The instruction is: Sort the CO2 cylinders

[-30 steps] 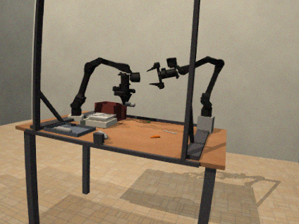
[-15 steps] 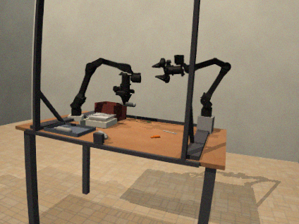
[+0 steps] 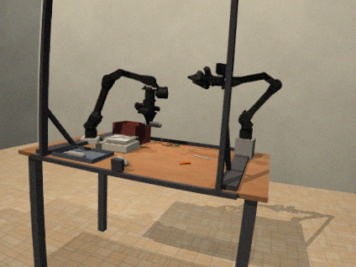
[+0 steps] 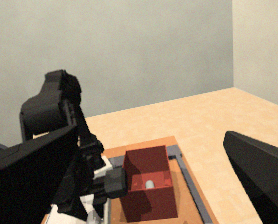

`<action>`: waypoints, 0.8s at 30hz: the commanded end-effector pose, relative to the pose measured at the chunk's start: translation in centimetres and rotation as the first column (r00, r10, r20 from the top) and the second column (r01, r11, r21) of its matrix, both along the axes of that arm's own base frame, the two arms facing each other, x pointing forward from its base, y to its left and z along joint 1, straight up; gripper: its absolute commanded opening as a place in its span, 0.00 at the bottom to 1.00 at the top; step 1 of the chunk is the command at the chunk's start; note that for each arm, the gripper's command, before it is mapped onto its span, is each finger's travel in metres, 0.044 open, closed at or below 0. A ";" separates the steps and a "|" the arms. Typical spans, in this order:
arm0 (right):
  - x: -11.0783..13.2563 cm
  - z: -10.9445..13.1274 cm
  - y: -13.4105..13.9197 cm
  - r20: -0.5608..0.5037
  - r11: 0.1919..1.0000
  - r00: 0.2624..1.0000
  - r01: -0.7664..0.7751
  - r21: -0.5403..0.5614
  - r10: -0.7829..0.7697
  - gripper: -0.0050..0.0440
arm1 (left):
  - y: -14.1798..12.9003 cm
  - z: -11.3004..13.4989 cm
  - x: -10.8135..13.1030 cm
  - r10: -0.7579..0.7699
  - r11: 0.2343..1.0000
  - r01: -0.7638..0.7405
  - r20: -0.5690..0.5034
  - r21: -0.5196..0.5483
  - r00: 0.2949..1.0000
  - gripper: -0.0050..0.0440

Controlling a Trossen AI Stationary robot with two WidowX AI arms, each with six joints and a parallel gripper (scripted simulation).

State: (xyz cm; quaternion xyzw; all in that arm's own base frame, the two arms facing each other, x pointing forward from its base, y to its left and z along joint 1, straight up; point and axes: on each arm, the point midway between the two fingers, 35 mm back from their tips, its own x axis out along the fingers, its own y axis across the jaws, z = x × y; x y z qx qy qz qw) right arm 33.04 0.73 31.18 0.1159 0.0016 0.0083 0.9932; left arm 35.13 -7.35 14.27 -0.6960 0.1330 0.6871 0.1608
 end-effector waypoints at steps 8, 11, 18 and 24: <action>-1.7 1.3 -0.8 0.066 0.972 0.998 0.034 -0.233 -0.020 1.00 | 0.0 1.1 0.2 0.003 1.000 -0.003 0.034 -0.009 0.999 0.00; -1.7 1.3 -0.8 0.065 0.972 0.998 0.034 -0.233 -0.020 1.00 | 0.0 1.1 0.2 0.003 1.000 -0.003 0.034 -0.009 0.999 0.00; -1.5 2.2 -0.8 0.070 0.971 0.997 0.028 -0.239 -0.012 1.00 | -0.2 1.2 -0.5 0.004 1.000 -0.004 0.038 -0.010 0.999 0.00; -0.9 1.0 -0.7 -0.075 0.945 0.996 -0.070 -0.320 0.048 1.00 | -0.9 0.8 -3.0 0.003 1.000 -0.003 0.036 -0.011 0.999 0.00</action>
